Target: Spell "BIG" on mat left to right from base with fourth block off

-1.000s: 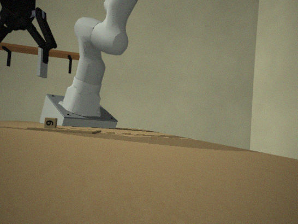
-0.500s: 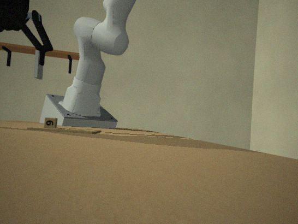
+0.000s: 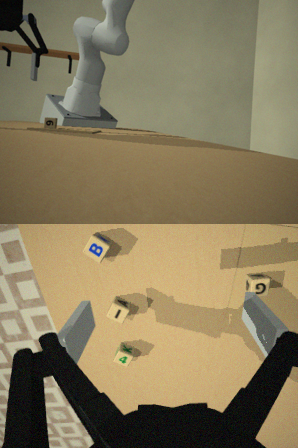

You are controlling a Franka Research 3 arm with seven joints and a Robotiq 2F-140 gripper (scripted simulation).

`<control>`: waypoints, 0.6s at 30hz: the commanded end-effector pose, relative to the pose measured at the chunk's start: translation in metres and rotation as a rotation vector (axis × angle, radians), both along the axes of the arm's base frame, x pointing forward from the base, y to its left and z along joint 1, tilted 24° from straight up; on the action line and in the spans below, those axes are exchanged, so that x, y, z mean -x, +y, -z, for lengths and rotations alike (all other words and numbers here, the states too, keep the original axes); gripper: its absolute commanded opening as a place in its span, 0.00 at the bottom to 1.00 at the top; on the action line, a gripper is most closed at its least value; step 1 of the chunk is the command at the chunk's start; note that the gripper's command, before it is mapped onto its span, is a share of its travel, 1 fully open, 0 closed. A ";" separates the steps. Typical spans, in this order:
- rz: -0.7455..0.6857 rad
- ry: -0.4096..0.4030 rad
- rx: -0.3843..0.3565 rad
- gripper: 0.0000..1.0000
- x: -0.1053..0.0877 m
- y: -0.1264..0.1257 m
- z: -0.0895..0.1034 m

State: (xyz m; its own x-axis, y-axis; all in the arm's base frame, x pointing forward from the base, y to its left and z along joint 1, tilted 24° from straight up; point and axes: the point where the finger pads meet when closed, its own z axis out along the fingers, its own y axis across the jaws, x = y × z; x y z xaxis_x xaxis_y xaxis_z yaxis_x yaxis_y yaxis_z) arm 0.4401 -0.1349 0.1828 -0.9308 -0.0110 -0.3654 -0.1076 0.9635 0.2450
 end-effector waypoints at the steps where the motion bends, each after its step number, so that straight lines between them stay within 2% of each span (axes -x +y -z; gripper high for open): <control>1: -0.123 -0.035 0.054 1.00 0.001 -0.006 0.002; 18: -0.305 -0.084 0.130 1.00 0.007 -0.024 0.011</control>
State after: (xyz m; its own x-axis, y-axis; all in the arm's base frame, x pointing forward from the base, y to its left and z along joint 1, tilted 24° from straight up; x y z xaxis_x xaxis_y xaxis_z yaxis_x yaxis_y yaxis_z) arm 0.4339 -0.1546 0.1731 -0.8885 -0.2170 -0.4044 -0.3014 0.9404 0.1576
